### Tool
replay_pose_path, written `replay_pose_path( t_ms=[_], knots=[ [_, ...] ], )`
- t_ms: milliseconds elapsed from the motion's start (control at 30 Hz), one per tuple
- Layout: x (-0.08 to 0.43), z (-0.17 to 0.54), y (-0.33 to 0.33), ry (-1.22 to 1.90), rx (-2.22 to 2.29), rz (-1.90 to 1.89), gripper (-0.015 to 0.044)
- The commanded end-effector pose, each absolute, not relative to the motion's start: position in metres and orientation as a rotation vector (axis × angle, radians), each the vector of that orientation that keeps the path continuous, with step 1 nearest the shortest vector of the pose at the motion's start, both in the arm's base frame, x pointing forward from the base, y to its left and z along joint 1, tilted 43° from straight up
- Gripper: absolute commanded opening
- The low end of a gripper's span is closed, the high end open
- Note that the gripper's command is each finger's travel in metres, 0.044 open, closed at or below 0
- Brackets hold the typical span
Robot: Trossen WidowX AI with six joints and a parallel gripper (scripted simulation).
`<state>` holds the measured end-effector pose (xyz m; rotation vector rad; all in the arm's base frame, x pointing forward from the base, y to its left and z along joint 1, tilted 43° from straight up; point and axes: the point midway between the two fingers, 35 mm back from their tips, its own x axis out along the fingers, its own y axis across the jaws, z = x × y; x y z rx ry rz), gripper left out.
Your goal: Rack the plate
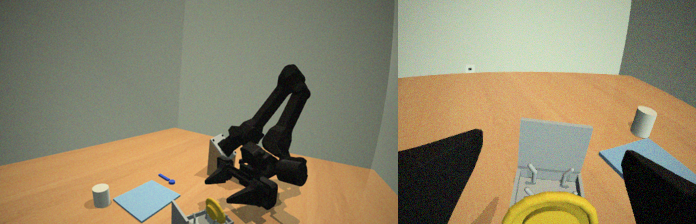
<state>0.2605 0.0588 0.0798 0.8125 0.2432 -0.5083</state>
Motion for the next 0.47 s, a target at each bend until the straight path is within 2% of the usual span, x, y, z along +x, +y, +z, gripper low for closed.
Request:
replay_pose_path(
  t_ms=[0,133,433],
  knots=[
    [0.26,0.104,0.037,0.242,0.802,-0.504,0.04],
    [0.256,0.124,0.017,0.23,0.786,-0.498,0.04],
    [0.262,0.118,0.008,0.327,0.663,-0.532,0.04]
  ],
)
